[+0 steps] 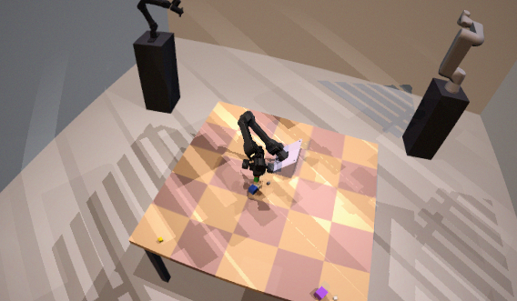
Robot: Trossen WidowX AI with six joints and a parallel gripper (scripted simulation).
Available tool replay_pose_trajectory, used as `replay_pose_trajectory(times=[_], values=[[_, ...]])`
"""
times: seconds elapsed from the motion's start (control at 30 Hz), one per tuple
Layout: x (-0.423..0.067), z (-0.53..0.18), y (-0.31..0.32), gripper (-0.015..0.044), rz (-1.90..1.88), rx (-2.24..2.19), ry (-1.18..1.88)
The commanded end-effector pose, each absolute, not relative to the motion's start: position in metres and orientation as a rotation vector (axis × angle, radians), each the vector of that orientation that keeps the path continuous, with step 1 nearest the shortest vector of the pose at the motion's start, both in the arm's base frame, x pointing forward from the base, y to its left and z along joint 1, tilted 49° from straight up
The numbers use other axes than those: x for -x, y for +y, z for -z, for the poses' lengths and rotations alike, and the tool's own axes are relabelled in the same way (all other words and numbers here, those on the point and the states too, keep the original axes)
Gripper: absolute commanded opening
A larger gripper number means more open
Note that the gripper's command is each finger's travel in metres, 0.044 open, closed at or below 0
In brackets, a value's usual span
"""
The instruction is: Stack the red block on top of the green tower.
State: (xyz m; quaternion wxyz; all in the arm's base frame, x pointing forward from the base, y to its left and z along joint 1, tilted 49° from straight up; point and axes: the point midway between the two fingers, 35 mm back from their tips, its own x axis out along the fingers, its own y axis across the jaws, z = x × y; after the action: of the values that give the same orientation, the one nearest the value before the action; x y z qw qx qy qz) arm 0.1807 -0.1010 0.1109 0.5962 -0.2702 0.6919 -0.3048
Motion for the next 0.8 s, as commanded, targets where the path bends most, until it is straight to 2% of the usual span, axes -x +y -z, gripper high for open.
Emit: replay_pose_trajectory(times=[0.0,0.47,0.77], values=[[-0.1803,-0.1108,-0.1017,0.0,0.708,0.633,1.606],[-0.181,-0.1126,-0.0994,0.0,0.707,0.632,1.606],[-0.1802,-0.1105,-0.1011,0.0236,0.706,0.63,1.608]])
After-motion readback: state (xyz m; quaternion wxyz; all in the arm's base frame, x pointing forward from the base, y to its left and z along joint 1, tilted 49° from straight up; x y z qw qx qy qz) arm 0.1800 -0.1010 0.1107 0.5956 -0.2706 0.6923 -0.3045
